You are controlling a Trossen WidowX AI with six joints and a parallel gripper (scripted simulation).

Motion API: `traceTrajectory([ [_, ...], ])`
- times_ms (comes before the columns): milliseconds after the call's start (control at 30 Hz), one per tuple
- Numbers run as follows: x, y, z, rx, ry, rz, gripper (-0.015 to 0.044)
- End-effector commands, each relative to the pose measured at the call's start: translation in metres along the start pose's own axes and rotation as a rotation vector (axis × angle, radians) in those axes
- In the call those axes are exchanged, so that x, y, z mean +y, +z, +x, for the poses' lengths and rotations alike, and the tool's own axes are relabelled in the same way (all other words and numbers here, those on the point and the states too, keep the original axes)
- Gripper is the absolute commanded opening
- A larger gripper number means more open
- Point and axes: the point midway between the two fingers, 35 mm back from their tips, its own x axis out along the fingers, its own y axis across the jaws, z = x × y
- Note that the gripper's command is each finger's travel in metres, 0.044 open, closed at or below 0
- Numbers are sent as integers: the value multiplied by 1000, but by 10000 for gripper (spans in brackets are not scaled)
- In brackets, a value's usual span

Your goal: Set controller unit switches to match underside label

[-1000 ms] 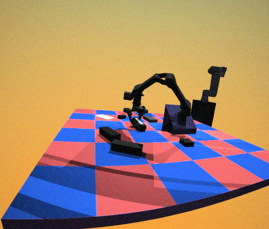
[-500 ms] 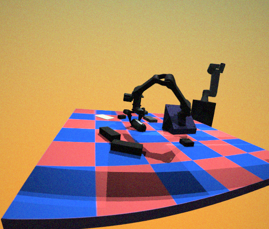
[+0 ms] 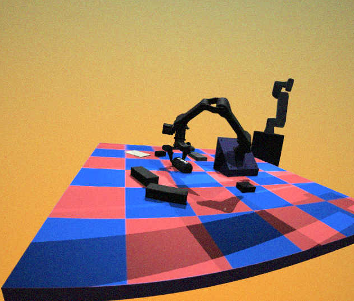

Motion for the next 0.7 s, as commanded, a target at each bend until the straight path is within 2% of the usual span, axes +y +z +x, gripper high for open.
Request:
traceTrajectory([
  [0,0,0,0,0,0,0,417],
  [33,0,0,0,0,0,0,440],
  [333,0,2,-1,0,0,0,440],
  [533,0,58,-39,-2,1,1,440],
  [667,0,60,-40,-2,1,1,440],
])
